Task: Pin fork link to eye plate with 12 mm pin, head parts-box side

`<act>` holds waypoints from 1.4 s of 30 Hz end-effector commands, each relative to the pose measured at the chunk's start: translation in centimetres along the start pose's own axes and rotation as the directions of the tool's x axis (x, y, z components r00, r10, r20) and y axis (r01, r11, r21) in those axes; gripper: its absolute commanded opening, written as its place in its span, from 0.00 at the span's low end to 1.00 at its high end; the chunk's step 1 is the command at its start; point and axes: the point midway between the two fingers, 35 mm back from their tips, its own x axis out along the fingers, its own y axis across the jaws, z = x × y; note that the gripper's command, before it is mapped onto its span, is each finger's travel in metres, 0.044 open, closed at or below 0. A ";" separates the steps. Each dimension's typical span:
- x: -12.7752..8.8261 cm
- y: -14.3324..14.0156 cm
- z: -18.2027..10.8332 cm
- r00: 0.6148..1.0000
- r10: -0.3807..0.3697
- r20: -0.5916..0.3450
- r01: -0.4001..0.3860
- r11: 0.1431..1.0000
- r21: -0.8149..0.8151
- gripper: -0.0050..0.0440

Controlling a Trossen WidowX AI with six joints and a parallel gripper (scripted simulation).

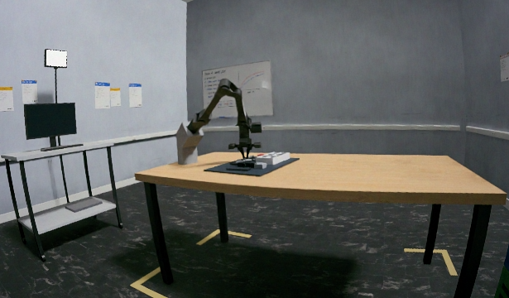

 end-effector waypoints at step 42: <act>-2.7 0.6 0.2 1.000 0.019 0.000 -0.019 1.000 0.017 0.00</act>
